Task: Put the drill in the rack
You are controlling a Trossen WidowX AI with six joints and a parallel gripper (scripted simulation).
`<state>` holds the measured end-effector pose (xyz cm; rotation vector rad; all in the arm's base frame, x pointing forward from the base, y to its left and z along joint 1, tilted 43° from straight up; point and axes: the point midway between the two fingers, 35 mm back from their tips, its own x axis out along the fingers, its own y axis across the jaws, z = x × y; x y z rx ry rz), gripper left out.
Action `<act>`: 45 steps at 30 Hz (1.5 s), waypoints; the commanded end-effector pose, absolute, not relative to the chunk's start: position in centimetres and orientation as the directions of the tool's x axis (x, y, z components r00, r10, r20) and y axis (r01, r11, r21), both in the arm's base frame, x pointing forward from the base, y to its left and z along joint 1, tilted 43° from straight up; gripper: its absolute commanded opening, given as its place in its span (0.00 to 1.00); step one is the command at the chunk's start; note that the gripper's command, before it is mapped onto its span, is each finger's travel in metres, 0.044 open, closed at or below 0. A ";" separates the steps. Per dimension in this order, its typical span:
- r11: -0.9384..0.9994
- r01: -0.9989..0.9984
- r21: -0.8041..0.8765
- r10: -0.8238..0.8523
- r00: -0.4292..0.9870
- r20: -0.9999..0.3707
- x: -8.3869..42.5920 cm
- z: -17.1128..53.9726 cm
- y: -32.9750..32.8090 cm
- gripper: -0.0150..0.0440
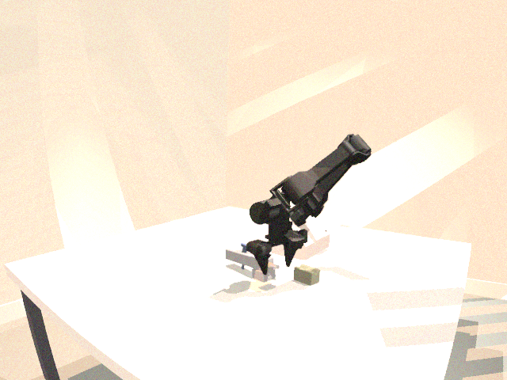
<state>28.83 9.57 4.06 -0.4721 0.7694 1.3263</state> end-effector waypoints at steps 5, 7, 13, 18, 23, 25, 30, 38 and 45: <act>0.206 -0.970 0.129 0.683 0.048 -0.729 28.6 2.7 10.3 1.00; 0.206 -0.970 0.129 0.683 0.048 -0.729 28.6 2.4 10.4 1.00; 0.205 -0.970 0.129 0.684 0.048 -0.728 28.5 1.8 10.8 1.00; 0.203 -0.972 0.119 0.682 0.053 -0.729 28.6 2.1 10.7 0.87; 0.203 -0.972 0.119 0.682 0.053 -0.729 28.6 2.1 10.7 0.64; 0.203 -0.972 0.119 0.682 0.053 -0.729 28.6 2.1 10.7 0.56; 0.203 -0.972 0.119 0.682 0.053 -0.729 28.6 2.1 10.7 0.33; 0.203 -0.972 0.119 0.682 0.053 -0.729 28.6 2.1 10.7 0.25; 0.205 -0.970 0.129 0.684 0.048 -0.728 28.7 2.7 11.2 0.25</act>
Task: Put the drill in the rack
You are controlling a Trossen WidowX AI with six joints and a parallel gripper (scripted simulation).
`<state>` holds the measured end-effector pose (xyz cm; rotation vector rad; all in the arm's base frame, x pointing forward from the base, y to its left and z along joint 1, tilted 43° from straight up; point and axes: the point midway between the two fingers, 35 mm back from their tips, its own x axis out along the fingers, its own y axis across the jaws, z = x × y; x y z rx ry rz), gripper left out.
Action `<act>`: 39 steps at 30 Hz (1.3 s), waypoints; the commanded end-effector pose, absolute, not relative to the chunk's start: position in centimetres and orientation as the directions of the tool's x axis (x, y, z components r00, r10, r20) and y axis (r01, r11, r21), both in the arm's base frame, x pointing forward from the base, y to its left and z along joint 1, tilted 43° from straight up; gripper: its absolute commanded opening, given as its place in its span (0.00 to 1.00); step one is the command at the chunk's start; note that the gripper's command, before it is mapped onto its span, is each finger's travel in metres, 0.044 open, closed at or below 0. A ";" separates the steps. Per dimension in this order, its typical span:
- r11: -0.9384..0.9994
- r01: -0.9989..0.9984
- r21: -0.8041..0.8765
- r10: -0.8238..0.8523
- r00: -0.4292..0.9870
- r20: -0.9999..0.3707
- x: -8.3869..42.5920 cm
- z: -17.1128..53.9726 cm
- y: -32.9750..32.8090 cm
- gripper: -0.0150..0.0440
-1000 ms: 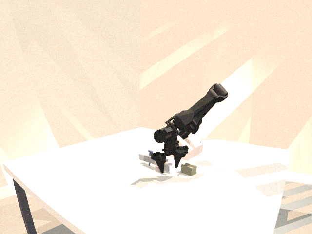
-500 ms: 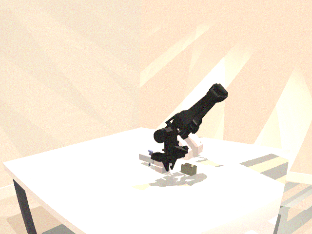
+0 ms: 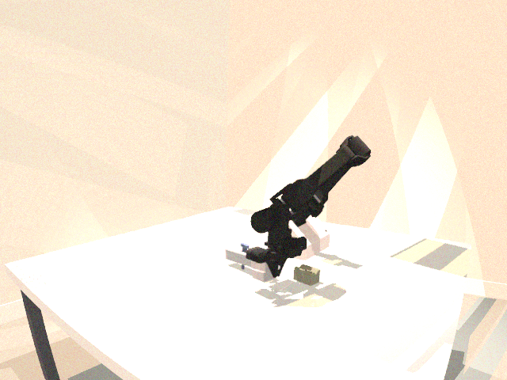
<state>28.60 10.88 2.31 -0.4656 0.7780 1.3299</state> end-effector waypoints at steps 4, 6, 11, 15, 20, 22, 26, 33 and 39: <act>0.205 -0.970 0.129 0.684 0.048 -0.728 28.8 2.9 11.4 0.25; 0.205 -0.970 0.129 0.684 0.048 -0.728 28.8 3.1 11.5 0.25; 0.205 -0.970 0.129 0.684 0.048 -0.728 29.0 3.6 11.9 0.25; 0.205 -0.970 0.128 0.684 0.048 -0.728 29.1 4.0 12.3 0.25; 0.205 -0.970 0.128 0.684 0.049 -0.728 29.3 4.5 12.7 0.25; 0.205 -0.970 0.128 0.684 0.049 -0.727 29.4 4.7 12.8 0.25; 0.205 -0.970 0.128 0.685 0.049 -0.727 29.5 5.1 13.2 0.25; 0.201 -0.971 0.131 0.686 0.044 -0.726 29.4 5.1 13.3 0.39; 0.201 -0.971 0.131 0.686 0.044 -0.726 29.4 5.1 13.3 0.65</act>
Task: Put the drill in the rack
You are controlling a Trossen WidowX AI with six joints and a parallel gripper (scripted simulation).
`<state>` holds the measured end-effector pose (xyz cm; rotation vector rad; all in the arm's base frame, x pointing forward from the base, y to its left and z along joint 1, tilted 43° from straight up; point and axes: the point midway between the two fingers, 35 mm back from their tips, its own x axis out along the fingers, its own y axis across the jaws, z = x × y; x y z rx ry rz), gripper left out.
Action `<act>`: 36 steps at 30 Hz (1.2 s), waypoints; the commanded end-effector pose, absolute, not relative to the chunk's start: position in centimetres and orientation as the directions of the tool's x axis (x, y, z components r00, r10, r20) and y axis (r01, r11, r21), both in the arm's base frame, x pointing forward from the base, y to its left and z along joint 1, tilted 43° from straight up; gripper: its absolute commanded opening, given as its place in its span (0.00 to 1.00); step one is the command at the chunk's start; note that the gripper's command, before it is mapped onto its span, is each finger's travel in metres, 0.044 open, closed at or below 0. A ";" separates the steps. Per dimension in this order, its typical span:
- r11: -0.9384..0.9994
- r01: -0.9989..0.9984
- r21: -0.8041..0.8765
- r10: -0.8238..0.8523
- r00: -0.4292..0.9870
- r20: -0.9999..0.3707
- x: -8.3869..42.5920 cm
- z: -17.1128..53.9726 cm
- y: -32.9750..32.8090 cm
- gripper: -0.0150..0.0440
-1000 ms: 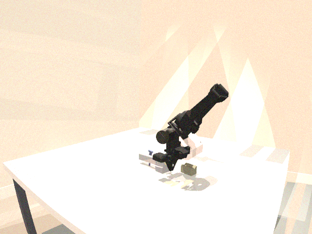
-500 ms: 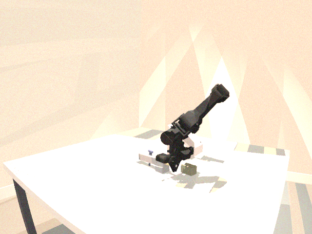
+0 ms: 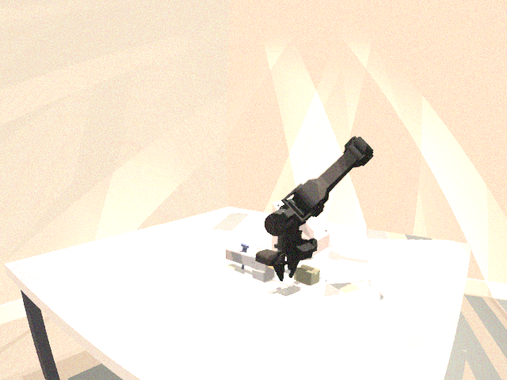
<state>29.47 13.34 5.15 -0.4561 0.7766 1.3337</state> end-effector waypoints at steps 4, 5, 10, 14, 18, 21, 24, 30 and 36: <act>0.203 -0.971 0.130 0.685 0.046 -0.727 29.4 5.0 13.3 0.83; 0.204 -0.970 0.129 0.685 0.047 -0.727 29.4 4.9 13.3 0.88; 0.205 -0.970 0.128 0.685 0.049 -0.727 29.4 4.7 13.1 1.00; 0.205 -0.970 0.128 0.684 0.049 -0.727 29.4 4.5 13.1 1.00; 0.205 -0.970 0.128 0.684 0.049 -0.727 29.3 4.3 13.0 1.00; 0.205 -0.970 0.128 0.684 0.049 -0.727 29.3 4.2 12.9 1.00; 0.205 -0.970 0.128 0.684 0.048 -0.727 29.3 4.1 12.9 1.00; 0.205 -0.970 0.129 0.684 0.048 -0.728 29.2 3.8 12.8 1.00; 0.205 -0.970 0.129 0.684 0.048 -0.728 29.1 3.5 12.7 1.00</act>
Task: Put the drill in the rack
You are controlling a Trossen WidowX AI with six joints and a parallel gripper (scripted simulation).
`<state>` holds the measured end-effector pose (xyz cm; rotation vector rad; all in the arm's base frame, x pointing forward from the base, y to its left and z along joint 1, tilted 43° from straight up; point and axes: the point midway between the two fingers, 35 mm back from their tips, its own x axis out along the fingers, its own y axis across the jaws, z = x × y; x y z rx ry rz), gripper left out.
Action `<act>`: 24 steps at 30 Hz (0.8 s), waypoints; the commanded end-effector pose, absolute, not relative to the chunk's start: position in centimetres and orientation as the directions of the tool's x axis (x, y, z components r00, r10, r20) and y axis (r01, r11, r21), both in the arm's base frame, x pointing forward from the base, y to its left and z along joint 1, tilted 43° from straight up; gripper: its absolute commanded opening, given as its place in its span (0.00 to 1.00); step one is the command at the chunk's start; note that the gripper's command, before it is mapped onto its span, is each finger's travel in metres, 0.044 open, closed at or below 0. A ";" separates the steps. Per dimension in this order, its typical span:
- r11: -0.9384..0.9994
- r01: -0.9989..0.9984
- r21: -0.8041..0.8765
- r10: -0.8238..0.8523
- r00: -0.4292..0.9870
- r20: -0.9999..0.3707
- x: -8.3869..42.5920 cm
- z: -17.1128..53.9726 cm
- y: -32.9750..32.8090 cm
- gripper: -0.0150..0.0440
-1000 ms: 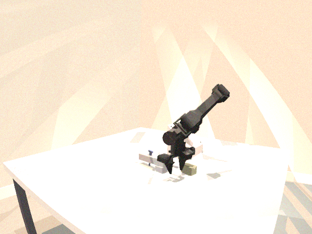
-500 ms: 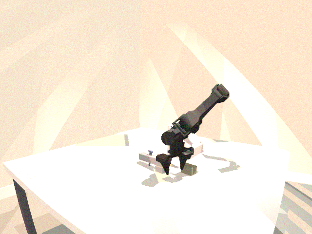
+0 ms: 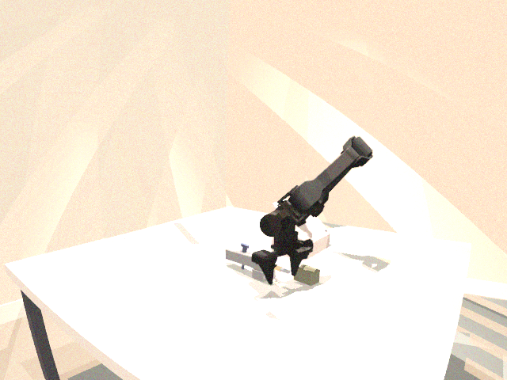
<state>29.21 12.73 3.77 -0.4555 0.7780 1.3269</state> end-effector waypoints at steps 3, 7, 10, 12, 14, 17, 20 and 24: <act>0.210 -0.969 0.131 0.684 0.050 -0.727 29.2 3.7 12.7 0.91; 0.210 -0.969 0.131 0.684 0.050 -0.727 29.2 3.7 12.7 0.73; 0.210 -0.969 0.131 0.684 0.050 -0.727 29.2 3.7 12.7 0.60; 0.210 -0.969 0.131 0.684 0.050 -0.727 29.2 3.7 12.7 0.51; 0.210 -0.969 0.131 0.684 0.050 -0.727 29.2 3.7 12.7 0.42; 0.210 -0.969 0.131 0.684 0.050 -0.727 29.2 3.7 12.7 0.29; 0.210 -0.969 0.131 0.684 0.050 -0.727 29.2 3.7 12.7 0.25; 0.209 -0.969 0.130 0.684 0.050 -0.727 29.2 3.7 12.7 0.25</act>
